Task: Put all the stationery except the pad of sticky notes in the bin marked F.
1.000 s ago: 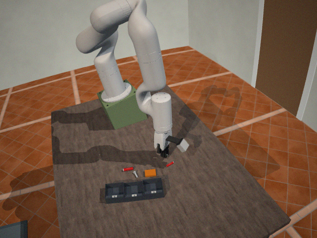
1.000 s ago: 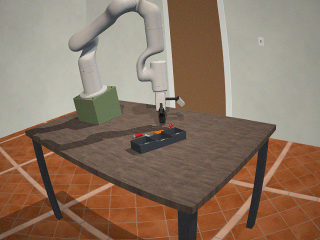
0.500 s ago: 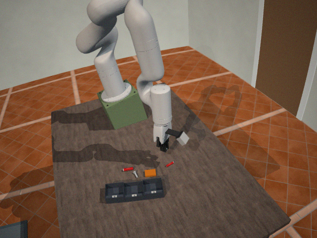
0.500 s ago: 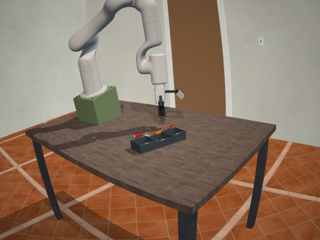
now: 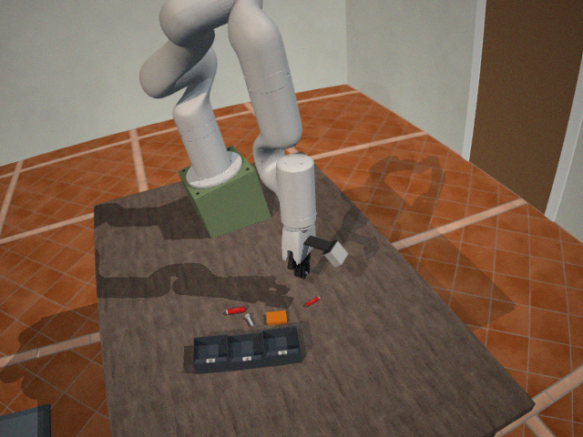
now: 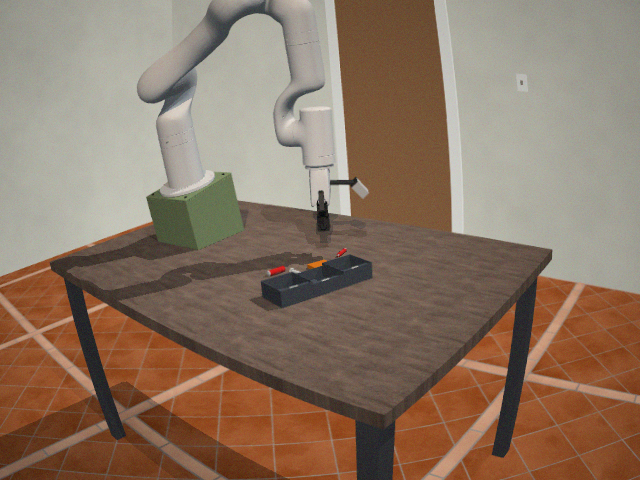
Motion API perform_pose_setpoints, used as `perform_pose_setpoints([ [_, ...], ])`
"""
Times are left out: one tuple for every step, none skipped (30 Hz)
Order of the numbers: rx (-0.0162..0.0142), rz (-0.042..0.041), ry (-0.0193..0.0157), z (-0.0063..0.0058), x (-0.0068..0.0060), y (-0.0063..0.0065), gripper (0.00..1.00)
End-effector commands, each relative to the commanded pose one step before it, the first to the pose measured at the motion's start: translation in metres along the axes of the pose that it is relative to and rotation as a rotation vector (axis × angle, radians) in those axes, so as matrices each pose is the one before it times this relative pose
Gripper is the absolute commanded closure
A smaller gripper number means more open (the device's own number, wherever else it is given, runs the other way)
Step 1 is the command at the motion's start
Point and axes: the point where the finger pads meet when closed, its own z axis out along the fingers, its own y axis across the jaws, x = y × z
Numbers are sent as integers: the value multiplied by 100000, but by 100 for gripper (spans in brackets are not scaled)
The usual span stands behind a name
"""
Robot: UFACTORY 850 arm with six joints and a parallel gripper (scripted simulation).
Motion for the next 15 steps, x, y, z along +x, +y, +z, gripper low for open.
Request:
perform_pose_setpoints([
  [-52, 75, 66, -33, -63, 1760, 100],
  [-1, 0, -2, -2, -44, 600, 100],
  [-2, 0, 0, 0, -47, 599, 100],
  [-2, 0, 0, 0, -47, 599, 100],
  [-2, 0, 0, 0, -47, 599, 100],
  [-2, 0, 0, 0, -46, 599, 100],
  [-2, 0, 0, 0, -46, 599, 100],
  [-2, 0, 0, 0, -46, 599, 100],
  [0, 0, 0, 0, 0, 0, 100],
  [0, 0, 0, 0, 0, 0, 100],
  [-1, 0, -1, -1, -45, 600, 100],
  [-2, 0, 0, 0, -46, 599, 100],
  [-2, 0, 0, 0, -46, 599, 100],
  [-2, 0, 0, 0, -46, 599, 100],
  [-2, 0, 0, 0, -46, 599, 100],
])
